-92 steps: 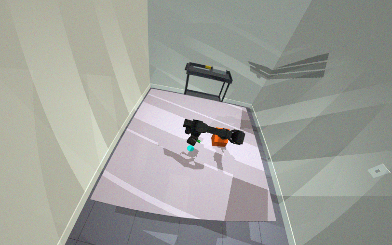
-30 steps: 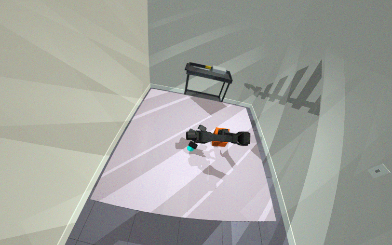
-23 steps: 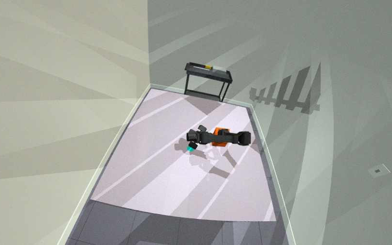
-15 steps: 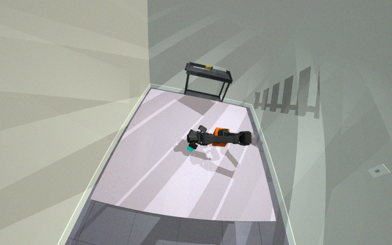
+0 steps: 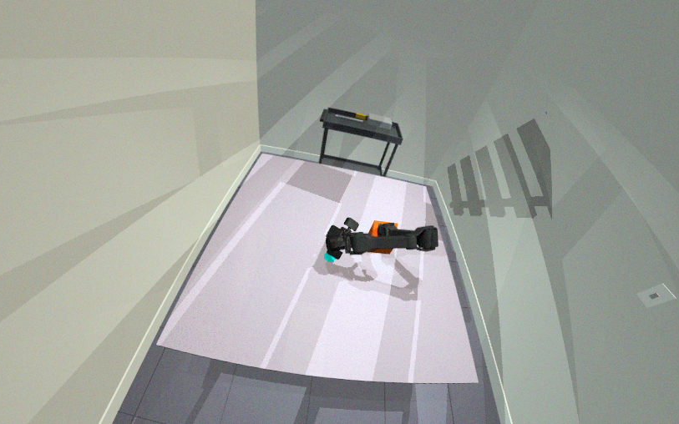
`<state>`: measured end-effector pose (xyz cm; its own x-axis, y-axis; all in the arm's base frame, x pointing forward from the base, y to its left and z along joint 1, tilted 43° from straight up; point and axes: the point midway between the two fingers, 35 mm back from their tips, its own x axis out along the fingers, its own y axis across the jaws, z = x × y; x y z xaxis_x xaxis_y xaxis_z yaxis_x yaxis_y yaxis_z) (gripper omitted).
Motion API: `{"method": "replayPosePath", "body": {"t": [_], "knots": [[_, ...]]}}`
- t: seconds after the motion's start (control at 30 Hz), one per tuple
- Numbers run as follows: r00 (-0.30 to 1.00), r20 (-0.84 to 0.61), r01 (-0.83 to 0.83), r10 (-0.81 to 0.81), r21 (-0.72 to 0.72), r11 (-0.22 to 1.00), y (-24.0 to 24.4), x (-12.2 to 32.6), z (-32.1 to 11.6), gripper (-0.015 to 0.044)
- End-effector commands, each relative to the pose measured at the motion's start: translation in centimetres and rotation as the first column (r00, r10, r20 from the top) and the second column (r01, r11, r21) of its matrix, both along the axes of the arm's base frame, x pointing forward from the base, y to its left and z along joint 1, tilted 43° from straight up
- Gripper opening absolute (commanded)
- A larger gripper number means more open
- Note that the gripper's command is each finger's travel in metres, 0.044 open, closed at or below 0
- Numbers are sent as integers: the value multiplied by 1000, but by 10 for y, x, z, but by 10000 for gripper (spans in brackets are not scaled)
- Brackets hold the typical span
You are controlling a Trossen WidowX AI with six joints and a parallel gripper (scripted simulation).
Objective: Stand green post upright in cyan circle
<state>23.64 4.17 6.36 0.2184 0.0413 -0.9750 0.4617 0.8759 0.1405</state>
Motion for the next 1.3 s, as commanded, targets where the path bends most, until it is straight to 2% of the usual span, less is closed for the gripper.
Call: {"method": "replayPosePath", "body": {"t": [0.0,1.27], "knots": [[1000,23,17,-16,-23,1000,-1,0,-1,23],[969,233,120,-86,-135,984,1,4,3,23]]}}
